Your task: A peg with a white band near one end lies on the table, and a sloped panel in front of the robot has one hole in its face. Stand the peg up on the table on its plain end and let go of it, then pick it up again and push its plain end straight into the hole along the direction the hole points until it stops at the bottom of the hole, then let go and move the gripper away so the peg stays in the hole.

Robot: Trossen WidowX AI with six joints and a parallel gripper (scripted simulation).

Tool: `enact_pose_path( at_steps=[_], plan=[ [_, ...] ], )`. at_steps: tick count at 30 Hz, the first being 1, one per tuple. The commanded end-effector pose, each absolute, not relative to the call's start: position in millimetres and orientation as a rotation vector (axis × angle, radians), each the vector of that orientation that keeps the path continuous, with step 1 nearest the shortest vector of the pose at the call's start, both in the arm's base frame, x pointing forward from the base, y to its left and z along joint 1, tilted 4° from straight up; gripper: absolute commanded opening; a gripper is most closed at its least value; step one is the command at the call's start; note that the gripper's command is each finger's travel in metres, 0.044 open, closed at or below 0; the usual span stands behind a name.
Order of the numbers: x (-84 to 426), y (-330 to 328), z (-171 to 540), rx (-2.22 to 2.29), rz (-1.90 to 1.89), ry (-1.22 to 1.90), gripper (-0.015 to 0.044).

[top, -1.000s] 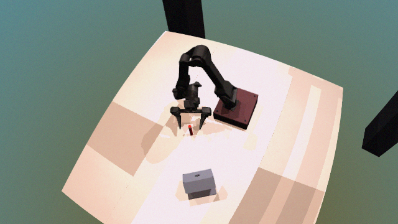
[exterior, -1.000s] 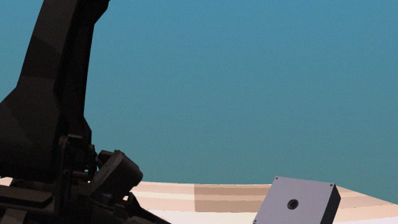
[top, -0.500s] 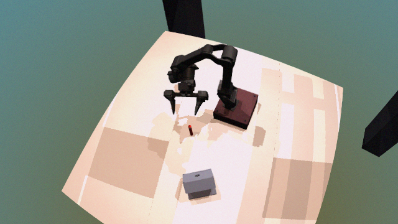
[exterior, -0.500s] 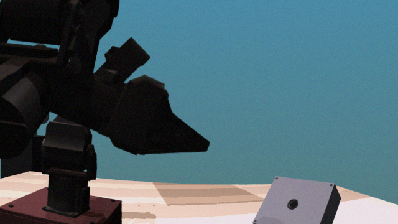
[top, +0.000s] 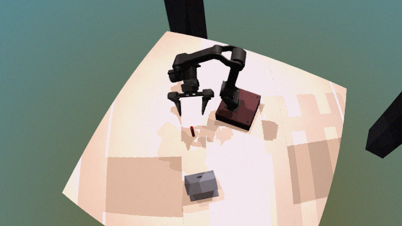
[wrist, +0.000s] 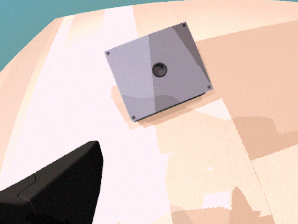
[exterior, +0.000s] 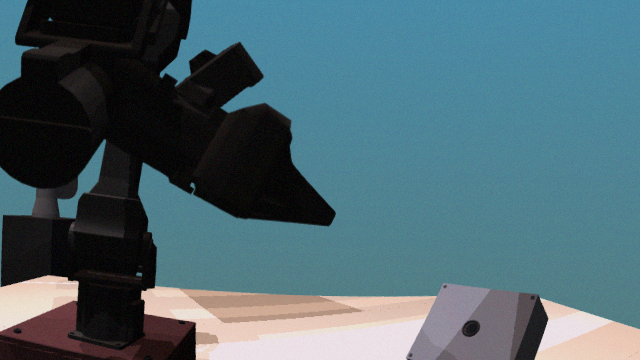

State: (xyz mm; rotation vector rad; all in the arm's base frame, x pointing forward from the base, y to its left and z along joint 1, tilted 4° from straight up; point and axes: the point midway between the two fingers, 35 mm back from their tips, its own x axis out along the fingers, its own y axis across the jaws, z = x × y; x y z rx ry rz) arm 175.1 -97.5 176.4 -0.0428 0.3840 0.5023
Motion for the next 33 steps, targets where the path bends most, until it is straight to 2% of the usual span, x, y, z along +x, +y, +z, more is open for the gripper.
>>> enact_pose_path(
  at_steps=[1,17,33],
  plan=[
    [176,-89,167,-0.042,0.576,0.498,0.0440],
    [174,-77,126,-0.102,0.696,1.006,0.0440],
    [194,-97,113,-0.335,0.441,1.409,0.0440]
  ],
)
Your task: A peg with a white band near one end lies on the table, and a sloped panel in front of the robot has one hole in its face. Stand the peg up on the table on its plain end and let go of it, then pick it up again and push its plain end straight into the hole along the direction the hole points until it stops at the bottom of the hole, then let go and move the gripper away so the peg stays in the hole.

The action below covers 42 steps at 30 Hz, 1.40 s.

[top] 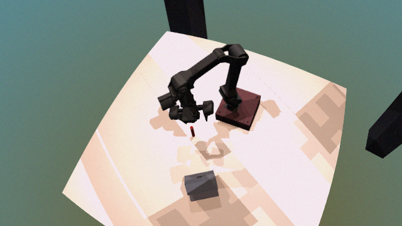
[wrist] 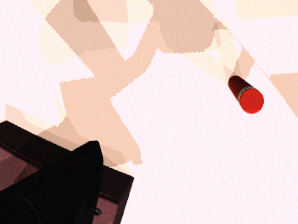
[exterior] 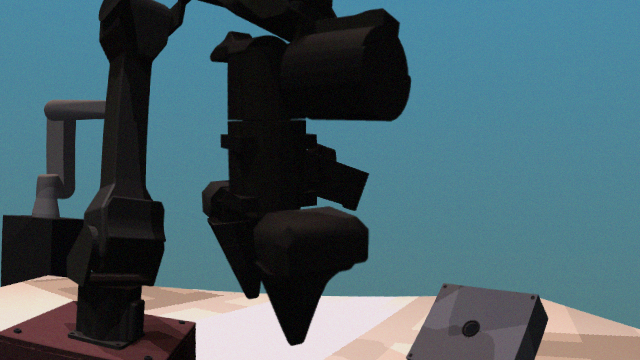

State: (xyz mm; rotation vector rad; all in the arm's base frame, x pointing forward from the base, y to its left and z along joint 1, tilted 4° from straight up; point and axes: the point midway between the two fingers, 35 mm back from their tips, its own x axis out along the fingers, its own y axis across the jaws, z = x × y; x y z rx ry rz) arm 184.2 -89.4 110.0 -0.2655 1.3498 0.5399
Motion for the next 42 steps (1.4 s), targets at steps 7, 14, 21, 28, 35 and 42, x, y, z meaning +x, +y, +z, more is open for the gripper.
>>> enact_pose_path(
  at_steps=[7,14,21,28,35,42],
  plan=[
    [203,-101,116,-0.393,0.341,1.450,0.0440],
    [203,-101,116,-0.393,0.341,1.450,0.0440],
    [204,-102,101,-0.404,0.351,1.448,0.0440],
    [205,-102,94,-0.407,0.354,1.448,0.0440],
    [207,-102,82,-0.407,0.354,1.448,0.0440],
    [209,-103,71,-0.407,0.354,1.448,0.0440]
  ],
)
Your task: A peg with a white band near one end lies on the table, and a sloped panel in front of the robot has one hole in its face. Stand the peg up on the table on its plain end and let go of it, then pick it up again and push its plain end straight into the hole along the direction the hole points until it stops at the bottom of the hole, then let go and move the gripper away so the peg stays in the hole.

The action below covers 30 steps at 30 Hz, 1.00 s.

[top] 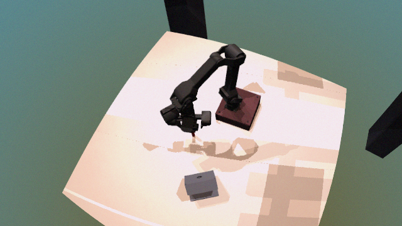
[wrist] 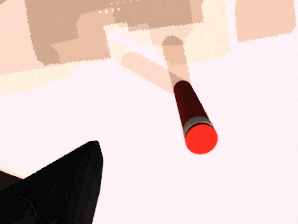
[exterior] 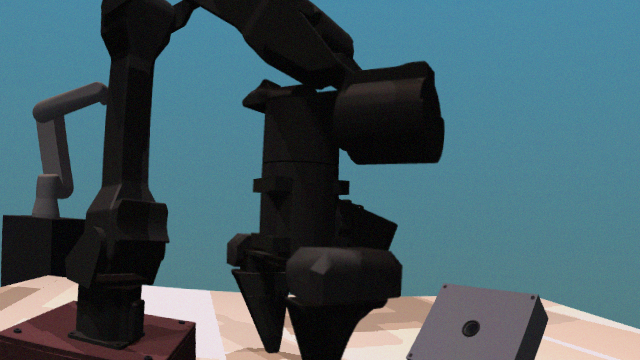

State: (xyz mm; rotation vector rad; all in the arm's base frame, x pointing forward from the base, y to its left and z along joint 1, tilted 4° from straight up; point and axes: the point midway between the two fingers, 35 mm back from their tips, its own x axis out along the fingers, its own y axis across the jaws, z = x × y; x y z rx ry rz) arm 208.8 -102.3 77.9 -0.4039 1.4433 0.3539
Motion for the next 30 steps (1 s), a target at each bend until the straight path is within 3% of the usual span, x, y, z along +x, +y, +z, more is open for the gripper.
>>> enact_pose_path(
  at_steps=[1,26,30],
  plan=[
    [209,-103,69,-0.407,0.354,1.448,0.0440],
    [210,-102,33,-0.406,0.354,1.448,0.0440],
    [211,-102,37,-0.406,0.359,1.444,0.0335]
  ],
)
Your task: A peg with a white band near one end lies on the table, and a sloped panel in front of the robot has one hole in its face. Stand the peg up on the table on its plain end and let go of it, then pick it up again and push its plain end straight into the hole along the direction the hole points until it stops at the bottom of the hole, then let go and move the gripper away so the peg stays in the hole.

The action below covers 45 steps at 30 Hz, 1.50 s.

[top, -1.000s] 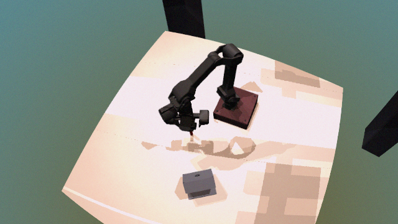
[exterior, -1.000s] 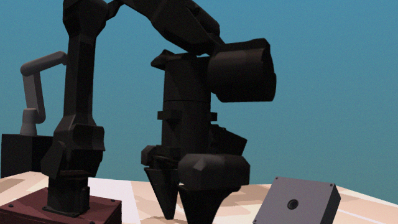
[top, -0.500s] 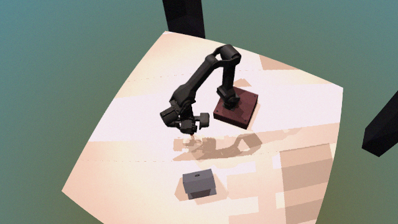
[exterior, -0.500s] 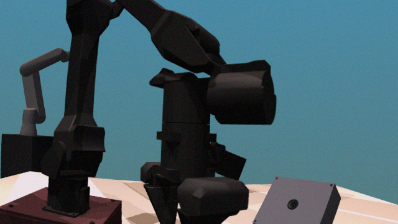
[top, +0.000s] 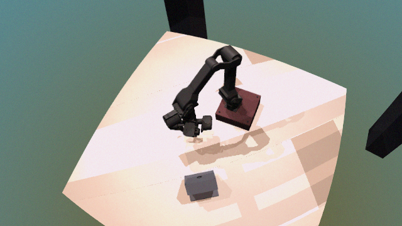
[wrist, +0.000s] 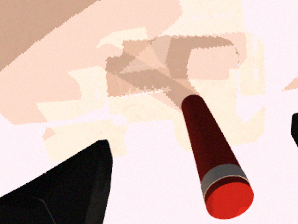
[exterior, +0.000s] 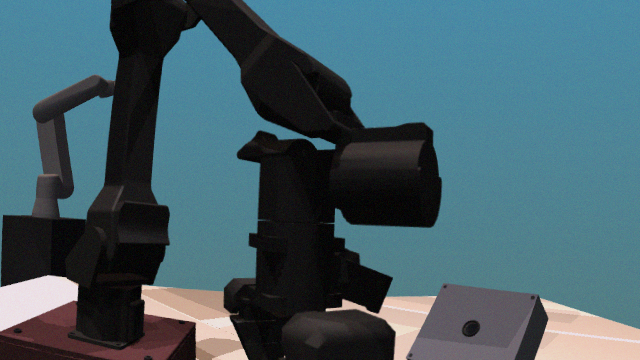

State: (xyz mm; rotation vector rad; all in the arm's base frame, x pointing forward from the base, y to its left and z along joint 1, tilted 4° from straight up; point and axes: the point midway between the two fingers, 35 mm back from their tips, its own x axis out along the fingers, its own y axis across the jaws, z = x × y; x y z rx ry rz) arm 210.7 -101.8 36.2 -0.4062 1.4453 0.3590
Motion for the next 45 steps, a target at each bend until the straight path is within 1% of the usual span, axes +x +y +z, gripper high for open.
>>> enact_pose_path(
  at_steps=[1,12,15,23,40,45],
  plan=[
    [211,-102,37,-0.406,0.359,1.444,0.0309],
    [211,-102,37,-0.406,0.359,1.444,0.0020],
    [211,-102,37,-0.406,0.359,1.444,0.0000],
    [211,-102,43,-0.407,0.358,1.445,0.0000],
    [205,-101,111,-0.407,0.354,1.447,0.0000],
    [204,-100,116,-0.405,0.353,1.446,0.0000]
  ],
)
